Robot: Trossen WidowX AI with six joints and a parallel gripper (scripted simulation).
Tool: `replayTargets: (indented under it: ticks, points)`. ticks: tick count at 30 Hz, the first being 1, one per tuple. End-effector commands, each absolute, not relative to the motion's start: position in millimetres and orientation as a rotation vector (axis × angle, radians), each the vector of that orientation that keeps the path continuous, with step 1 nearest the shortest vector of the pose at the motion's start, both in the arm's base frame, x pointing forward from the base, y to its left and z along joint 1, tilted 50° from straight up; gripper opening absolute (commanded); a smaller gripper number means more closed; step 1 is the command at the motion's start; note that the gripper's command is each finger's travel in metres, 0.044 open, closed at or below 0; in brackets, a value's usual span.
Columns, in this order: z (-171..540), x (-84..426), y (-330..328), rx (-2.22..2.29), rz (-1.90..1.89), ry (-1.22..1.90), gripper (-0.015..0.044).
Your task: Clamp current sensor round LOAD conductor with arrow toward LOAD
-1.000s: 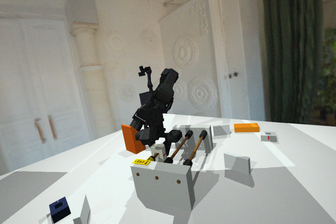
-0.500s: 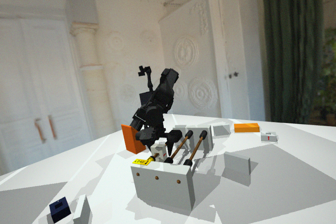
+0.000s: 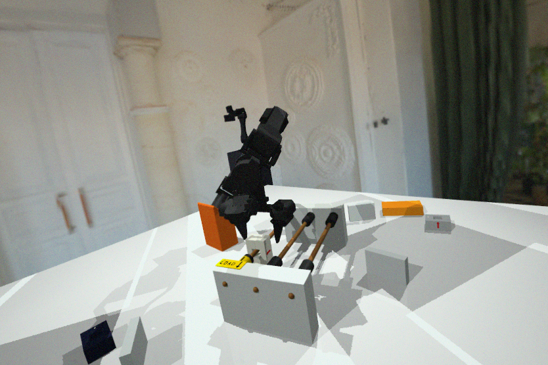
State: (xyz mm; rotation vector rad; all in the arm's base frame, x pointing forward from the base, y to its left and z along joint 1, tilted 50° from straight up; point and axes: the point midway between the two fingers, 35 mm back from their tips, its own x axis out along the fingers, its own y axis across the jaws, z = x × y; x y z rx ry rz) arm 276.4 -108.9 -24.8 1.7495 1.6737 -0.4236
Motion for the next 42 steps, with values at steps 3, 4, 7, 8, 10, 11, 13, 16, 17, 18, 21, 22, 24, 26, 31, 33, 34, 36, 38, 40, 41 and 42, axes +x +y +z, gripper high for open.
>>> replayTargets:
  ticks: [3,4,7,8,10,11,13,16,17,18,21,22,24,26,31,33,34,36,38,40,41,42]
  points:
    - [21.0,264.6,-160.4,1.743,-0.420,1.644,0.0440]
    - [21.0,264.6,-160.4,1.743,-0.420,1.644,0.0440]
    - [21.0,264.6,-160.4,1.743,-0.420,1.644,0.0440]
    - [21.0,264.6,-160.4,1.743,-0.420,1.644,0.0440]
    - [21.0,264.6,-160.4,1.743,-0.420,1.644,0.0440]
    - [21.0,264.6,-160.4,1.743,-0.420,1.644,0.0440]
    - [21.0,264.6,-160.4,1.743,-0.420,1.644,0.0440]
    - [21.0,264.6,-160.4,1.743,-0.420,1.644,0.0440]
    - [21.0,264.6,-160.4,1.743,-0.420,1.644,0.0440]
    - [21.0,264.6,-160.4,1.743,-0.420,1.644,0.0440]
    - [21.0,264.6,-160.4,1.743,-0.420,1.644,0.0440]
    - [21.0,264.6,-160.4,1.743,-0.420,1.644,0.0440]
    - [21.0,264.6,-160.4,1.743,-0.420,1.644,0.0440]
    - [21.0,264.6,-160.4,1.743,-0.420,1.644,0.0440]
    - [21.0,264.6,-160.4,1.743,-0.420,1.644,0.0440]
    - [21.0,264.6,-160.4,1.743,-0.420,1.644,0.0440]
    - [21.0,264.6,-160.4,1.743,-0.420,1.644,0.0440]
    - [21.0,264.6,-160.4,1.743,-0.420,1.644,0.0440]
    - [21.0,264.6,-160.4,1.743,-0.420,1.644,0.0440]
    - [21.0,264.6,-160.4,1.743,-0.420,1.644,0.0440]
    - [21.0,264.6,-160.4,1.743,-0.420,1.644,0.0440]
    - [21.0,264.6,-160.4,1.743,-0.420,1.644,0.0440]
